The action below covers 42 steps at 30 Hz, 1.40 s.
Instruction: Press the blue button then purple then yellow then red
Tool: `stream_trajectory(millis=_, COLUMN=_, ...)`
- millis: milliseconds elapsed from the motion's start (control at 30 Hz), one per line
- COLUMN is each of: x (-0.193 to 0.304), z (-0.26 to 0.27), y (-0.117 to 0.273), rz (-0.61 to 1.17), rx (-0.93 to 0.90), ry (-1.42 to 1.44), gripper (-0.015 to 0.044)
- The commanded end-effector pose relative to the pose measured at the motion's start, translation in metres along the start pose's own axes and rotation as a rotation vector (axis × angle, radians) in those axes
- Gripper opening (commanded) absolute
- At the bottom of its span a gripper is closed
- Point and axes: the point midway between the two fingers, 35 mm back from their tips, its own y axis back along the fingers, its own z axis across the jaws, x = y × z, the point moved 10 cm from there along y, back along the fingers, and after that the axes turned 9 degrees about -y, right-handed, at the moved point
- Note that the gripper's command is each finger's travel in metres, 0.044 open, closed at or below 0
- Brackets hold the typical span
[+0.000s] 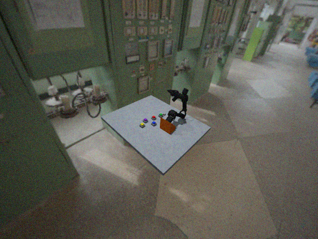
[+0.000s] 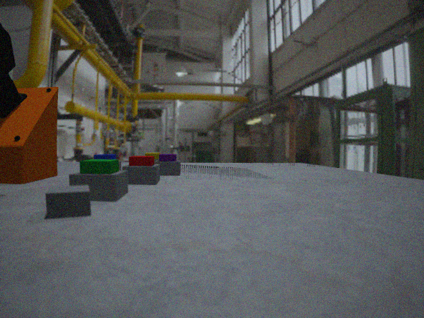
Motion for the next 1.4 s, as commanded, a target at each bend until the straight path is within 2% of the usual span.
stream_trajectory(millis=0, x=0.0, z=-0.001, y=-0.001, rz=-0.002, rx=-0.001, ry=-0.007, gripper=0.04)
stream_trajectory(millis=167, x=-0.003, z=-0.011, y=-0.013, rz=-0.056, rx=-0.036, ry=-0.146, gripper=0.04)
stream_trajectory(millis=267, x=-0.008, z=-0.023, y=-0.031, rz=-0.13, rx=-0.118, ry=-0.334, gripper=0.04)
stream_trajectory(millis=433, x=-0.022, z=-0.037, y=-0.066, rz=-0.223, rx=-0.323, ry=-0.685, gripper=0.04)
stream_trajectory(millis=600, x=-0.043, z=-0.042, y=-0.1, rz=-0.238, rx=-0.591, ry=-1.035, gripper=0.04)
stream_trajectory(millis=1000, x=-0.079, z=-0.035, y=-0.142, rz=-0.094, rx=-1.014, ry=-1.471, gripper=0.04)
stream_trajectory(millis=1367, x=-0.115, z=-0.02, y=-0.17, rz=0.202, rx=-1.381, ry=-1.763, gripper=0.04)
